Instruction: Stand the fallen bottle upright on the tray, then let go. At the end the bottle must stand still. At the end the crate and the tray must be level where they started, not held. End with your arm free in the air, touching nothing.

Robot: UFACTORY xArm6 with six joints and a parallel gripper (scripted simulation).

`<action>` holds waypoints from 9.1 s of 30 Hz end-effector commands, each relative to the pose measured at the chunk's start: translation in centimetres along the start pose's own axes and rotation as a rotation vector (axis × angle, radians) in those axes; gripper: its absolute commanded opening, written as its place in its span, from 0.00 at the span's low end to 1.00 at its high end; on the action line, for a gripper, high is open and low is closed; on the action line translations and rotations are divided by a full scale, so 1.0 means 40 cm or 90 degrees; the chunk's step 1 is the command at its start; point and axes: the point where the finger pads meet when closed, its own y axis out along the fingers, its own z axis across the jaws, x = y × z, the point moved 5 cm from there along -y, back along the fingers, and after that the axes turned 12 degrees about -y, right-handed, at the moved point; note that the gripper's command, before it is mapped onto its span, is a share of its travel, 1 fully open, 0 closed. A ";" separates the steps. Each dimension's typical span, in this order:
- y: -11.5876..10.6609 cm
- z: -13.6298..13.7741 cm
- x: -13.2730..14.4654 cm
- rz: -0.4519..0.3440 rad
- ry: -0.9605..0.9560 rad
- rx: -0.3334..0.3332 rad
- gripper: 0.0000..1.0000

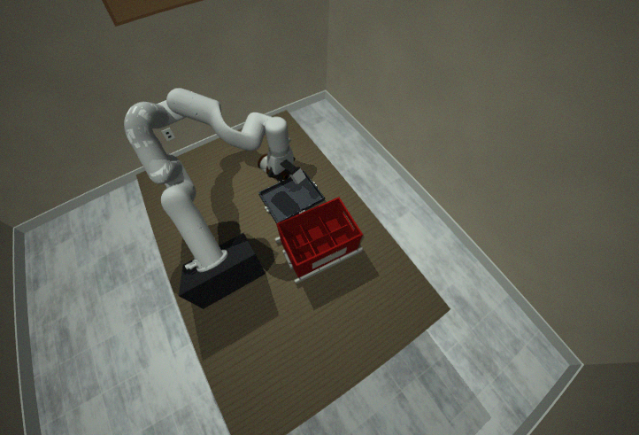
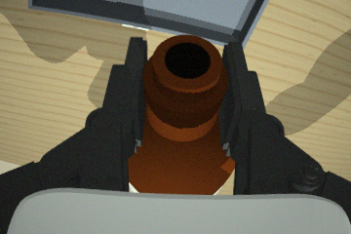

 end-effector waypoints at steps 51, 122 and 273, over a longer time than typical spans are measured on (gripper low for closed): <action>-0.003 -0.002 -0.001 0.001 -0.211 -0.002 0.00; -0.002 -0.001 0.002 0.015 -0.379 -0.003 0.00; 0.007 0.024 0.063 0.334 -0.370 -0.031 0.00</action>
